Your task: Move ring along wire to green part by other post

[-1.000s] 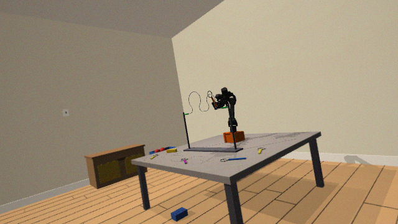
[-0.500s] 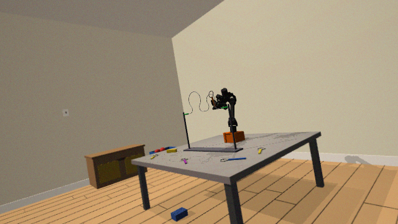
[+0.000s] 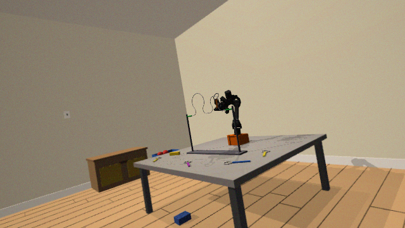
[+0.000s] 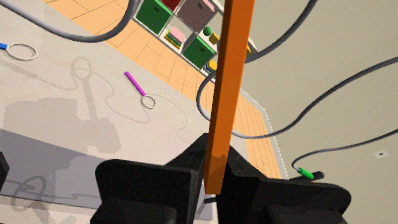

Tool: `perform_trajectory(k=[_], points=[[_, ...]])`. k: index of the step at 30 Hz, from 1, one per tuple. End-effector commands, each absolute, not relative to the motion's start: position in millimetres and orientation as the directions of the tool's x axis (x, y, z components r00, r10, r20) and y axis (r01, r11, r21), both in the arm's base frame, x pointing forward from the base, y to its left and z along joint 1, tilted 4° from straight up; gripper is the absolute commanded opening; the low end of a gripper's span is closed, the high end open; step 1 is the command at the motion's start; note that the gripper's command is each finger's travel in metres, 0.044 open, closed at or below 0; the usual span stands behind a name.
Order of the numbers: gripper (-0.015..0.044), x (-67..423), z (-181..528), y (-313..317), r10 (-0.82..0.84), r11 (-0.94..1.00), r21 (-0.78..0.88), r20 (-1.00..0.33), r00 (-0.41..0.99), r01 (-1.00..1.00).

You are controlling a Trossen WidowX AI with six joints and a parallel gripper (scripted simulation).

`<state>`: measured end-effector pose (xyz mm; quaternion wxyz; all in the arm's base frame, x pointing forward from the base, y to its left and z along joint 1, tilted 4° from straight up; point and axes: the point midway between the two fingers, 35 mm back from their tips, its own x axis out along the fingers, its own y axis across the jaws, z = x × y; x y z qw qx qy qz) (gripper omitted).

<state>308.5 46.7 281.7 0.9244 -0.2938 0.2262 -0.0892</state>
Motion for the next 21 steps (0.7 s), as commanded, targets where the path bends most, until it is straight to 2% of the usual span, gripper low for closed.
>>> perform_trajectory(k=[1,21], points=[[-0.0150,308.5,285.0,39.4,-0.335,0.748,-0.662,-0.328,0.883,0.038],[-0.0150,310.7,308.5,19.3,-0.418,0.420,-0.906,-0.146,0.896,0.048]])
